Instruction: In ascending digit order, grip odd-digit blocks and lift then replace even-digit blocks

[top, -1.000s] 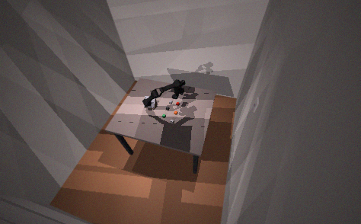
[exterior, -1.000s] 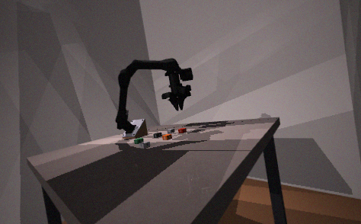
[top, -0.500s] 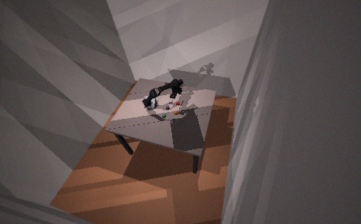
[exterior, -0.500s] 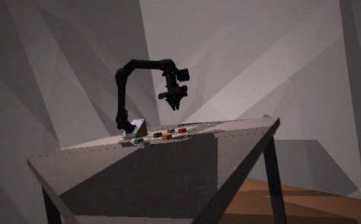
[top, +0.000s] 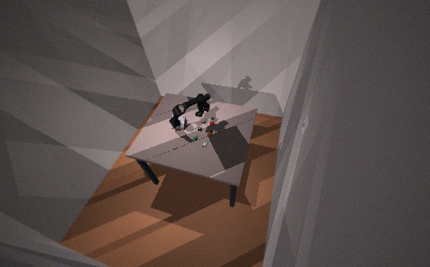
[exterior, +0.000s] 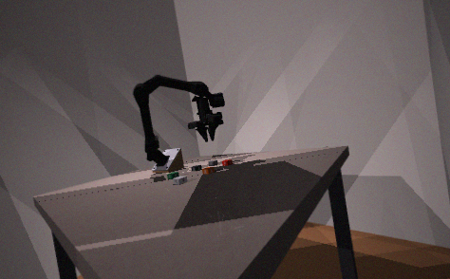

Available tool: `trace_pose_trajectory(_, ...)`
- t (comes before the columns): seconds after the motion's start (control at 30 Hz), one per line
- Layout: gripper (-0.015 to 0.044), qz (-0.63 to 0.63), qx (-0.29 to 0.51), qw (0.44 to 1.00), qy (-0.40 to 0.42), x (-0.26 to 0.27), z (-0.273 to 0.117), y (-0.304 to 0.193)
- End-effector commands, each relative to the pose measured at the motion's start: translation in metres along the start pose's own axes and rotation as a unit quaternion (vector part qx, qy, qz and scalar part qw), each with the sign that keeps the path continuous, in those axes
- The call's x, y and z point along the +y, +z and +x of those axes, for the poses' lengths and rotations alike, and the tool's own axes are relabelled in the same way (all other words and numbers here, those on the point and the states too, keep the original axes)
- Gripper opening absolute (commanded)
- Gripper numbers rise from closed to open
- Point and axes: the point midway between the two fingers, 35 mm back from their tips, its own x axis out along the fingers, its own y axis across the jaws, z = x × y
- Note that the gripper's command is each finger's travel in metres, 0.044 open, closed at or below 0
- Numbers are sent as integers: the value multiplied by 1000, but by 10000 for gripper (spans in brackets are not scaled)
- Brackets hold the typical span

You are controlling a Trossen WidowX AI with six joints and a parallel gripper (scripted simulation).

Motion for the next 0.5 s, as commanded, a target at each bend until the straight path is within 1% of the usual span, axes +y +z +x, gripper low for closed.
trace_pose_trajectory(0.0, 278, -1, 6, 1000, -9, -4, 50, -4)
trace_pose_trajectory(0.07, 330, -1, 6, 1000, -9, -6, 67, -5)
trace_pose_trajectory(0.17, 400, -1, 6, 1000, -9, -6, 69, -6)
trace_pose_trajectory(0.47, 400, -1, 6, 1000, -9, -6, 78, -5)
